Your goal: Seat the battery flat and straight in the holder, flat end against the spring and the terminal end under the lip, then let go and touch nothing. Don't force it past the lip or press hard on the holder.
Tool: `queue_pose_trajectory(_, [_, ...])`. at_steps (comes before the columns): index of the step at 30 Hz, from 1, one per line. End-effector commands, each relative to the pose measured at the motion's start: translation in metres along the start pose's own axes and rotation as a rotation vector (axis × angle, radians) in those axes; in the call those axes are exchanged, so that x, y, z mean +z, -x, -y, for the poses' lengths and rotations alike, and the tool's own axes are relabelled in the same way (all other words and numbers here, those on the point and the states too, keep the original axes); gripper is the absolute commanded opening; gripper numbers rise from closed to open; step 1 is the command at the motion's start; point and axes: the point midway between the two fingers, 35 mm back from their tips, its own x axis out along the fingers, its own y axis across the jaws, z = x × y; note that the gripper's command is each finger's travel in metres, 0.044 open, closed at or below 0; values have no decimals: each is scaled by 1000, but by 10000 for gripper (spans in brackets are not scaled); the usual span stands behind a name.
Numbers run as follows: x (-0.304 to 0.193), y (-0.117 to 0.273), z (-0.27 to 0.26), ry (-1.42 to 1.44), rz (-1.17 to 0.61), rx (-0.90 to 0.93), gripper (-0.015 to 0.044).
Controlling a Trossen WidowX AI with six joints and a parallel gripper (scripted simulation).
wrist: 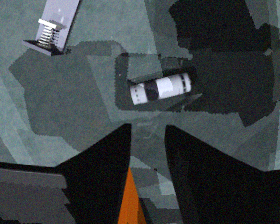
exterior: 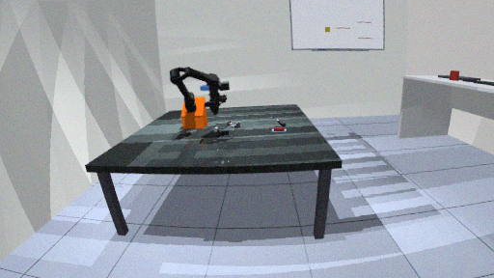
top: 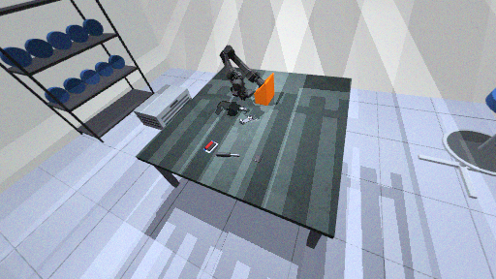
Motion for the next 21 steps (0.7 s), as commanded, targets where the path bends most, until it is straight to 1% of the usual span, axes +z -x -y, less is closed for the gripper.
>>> queue_pose_trajectory(1, [2,-18,6,-424,1,1,184])
queue_pose_trajectory(3, [3,-29,9,-688,2,1,230])
queue_pose_trajectory(6, [3,-45,15,-1083,7,-2,230])
queue_pose_trajectory(8, [3,-52,19,-1252,10,-5,230])
queue_pose_trajectory(21, [3,-52,19,-1273,11,-5,230])
